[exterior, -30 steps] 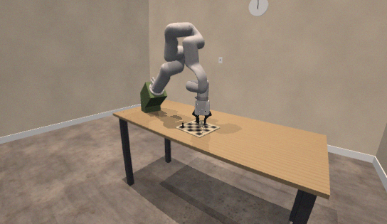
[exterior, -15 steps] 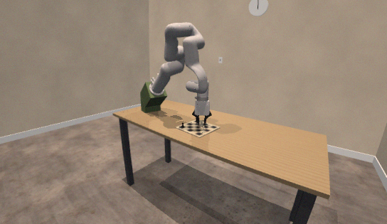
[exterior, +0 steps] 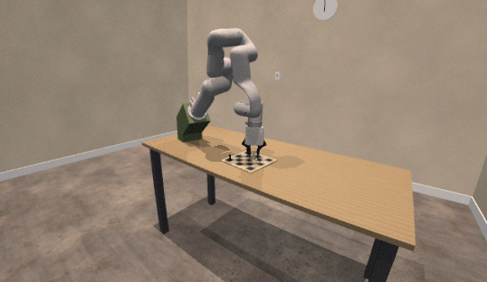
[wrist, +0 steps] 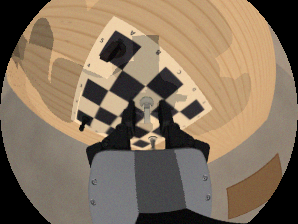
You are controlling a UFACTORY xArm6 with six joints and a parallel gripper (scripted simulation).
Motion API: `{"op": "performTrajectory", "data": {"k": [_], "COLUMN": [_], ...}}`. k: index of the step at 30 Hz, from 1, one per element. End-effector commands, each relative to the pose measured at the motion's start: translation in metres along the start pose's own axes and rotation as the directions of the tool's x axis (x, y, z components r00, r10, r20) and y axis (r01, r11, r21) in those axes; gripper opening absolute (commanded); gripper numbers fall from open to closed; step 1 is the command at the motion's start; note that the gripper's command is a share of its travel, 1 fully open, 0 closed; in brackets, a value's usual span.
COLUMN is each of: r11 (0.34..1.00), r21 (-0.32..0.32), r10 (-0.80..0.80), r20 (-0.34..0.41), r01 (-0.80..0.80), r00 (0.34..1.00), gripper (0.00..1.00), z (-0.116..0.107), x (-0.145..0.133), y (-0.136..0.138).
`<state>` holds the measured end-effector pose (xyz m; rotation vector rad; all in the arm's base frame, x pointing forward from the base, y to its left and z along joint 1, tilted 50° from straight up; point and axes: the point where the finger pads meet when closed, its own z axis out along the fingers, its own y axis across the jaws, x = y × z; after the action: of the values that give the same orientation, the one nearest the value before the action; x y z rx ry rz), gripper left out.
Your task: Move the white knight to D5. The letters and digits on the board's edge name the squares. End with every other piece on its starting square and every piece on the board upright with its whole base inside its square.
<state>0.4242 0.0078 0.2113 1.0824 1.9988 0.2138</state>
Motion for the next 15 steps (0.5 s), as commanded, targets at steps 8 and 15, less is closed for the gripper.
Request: {"op": "performTrajectory", "data": {"k": [8,15], "r11": [1.0,1.0], "r21": [-0.002,-0.002], "r10": [0.0,0.0], "r20": [0.001,0.001], "r01": [0.0,0.0], "r00": [1.0,1.0], "gripper": [0.0,0.0], "z": [-0.0004,-0.0004], "x": [-0.0004,-0.0004], "y": [0.0008,0.0008]}}
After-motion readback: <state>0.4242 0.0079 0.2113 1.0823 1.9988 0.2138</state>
